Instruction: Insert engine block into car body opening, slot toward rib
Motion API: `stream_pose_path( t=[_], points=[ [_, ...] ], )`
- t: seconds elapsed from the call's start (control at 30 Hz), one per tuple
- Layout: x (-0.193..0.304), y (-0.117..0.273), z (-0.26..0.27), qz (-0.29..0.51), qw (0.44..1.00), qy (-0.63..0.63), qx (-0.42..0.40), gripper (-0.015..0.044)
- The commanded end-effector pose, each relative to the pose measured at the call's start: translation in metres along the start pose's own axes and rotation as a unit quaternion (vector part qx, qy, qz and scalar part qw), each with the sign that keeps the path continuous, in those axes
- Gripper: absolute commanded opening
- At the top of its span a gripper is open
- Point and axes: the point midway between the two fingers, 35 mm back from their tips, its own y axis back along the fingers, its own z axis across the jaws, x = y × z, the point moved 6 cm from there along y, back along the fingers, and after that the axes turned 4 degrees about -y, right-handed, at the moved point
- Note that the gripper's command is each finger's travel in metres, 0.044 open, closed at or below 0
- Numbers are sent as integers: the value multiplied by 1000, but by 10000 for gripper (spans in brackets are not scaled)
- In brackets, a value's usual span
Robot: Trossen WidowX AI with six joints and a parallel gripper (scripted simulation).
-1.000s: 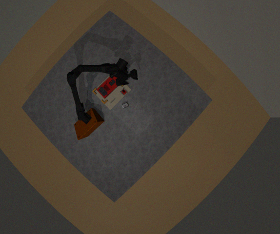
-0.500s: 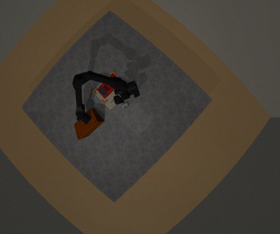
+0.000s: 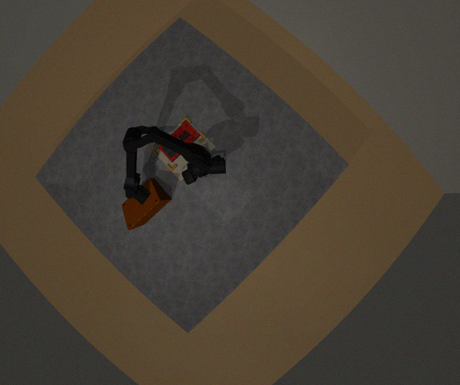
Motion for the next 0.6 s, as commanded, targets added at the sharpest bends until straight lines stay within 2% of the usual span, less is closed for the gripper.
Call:
stream_pose_path(
  t=[0.0,0.57],
  points=[
    [-1,-36,6,-5,1000,-3,-14,440],
    [0,-66,7,-6,1000,-3,-14,440]
  ],
)
